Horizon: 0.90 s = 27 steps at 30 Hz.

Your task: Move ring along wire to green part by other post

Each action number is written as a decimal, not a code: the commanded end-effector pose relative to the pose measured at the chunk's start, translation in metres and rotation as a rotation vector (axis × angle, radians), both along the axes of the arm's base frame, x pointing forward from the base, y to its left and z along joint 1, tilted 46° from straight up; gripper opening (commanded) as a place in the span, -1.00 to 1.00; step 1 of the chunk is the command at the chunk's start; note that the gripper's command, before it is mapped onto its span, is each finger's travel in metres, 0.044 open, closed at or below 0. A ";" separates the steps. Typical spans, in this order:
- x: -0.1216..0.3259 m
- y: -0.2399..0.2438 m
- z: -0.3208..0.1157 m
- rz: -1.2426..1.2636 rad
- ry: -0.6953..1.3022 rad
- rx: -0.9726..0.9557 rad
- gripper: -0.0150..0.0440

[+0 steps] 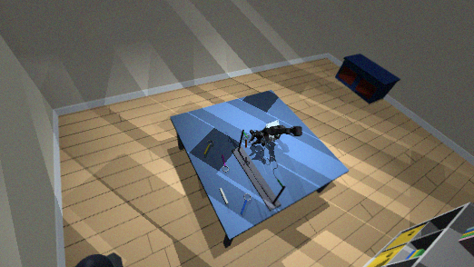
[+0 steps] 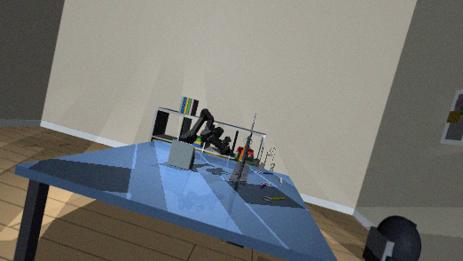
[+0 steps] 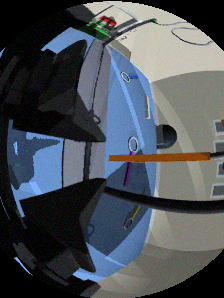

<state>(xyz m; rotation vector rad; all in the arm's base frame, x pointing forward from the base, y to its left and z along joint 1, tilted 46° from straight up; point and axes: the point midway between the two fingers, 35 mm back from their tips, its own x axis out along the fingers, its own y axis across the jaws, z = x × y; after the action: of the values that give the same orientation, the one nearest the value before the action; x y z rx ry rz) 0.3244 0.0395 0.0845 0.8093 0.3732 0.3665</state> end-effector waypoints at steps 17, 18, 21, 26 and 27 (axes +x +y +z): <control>-0.043 -0.016 0.004 0.000 0.000 0.002 0.94; -0.043 -0.016 0.004 0.000 0.000 0.002 1.00; -0.043 -0.016 0.004 0.000 0.000 0.002 1.00; -0.043 -0.016 0.004 0.000 0.000 0.002 1.00; -0.043 -0.016 0.004 0.000 0.000 0.002 1.00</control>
<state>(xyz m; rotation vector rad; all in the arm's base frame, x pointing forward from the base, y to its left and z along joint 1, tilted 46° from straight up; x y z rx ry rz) 0.2824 0.0224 0.0893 0.8127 0.3682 0.3630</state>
